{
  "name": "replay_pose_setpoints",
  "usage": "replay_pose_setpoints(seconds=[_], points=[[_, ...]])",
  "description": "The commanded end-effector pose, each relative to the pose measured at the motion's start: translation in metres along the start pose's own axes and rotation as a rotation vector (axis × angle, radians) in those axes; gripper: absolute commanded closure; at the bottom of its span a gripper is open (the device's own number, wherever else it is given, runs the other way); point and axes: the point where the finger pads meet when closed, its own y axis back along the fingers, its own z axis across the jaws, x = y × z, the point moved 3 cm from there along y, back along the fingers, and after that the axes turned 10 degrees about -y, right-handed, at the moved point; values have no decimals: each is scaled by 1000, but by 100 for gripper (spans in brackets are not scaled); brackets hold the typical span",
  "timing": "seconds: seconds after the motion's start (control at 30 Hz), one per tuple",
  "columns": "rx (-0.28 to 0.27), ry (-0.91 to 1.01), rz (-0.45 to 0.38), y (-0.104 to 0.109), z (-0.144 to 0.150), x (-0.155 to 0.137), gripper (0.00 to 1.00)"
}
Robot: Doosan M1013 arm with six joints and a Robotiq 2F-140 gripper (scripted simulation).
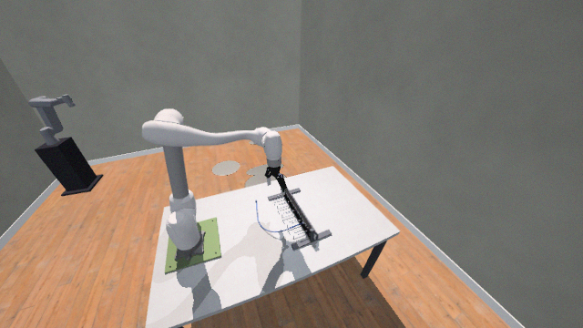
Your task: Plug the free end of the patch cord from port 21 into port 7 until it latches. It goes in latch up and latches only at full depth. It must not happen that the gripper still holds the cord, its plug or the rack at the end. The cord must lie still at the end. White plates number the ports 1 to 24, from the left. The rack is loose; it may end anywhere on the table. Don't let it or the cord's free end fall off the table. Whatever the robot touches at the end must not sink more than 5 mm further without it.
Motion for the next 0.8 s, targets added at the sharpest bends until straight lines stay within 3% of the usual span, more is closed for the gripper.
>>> replay_pose_setpoints(seconds=[0.0,0.13,0.2,0.23,0.63,0.77], points=[[3,152,4,-23,-35,-3,0],[4,325,4,-50,-73,-11,0],[4,325,4,-50,-73,-11,0],[5,442,3,-67,-99,-18,0],[8,931,3,-137,-197,-67,0],[9,983,3,-144,-207,-74,0]])
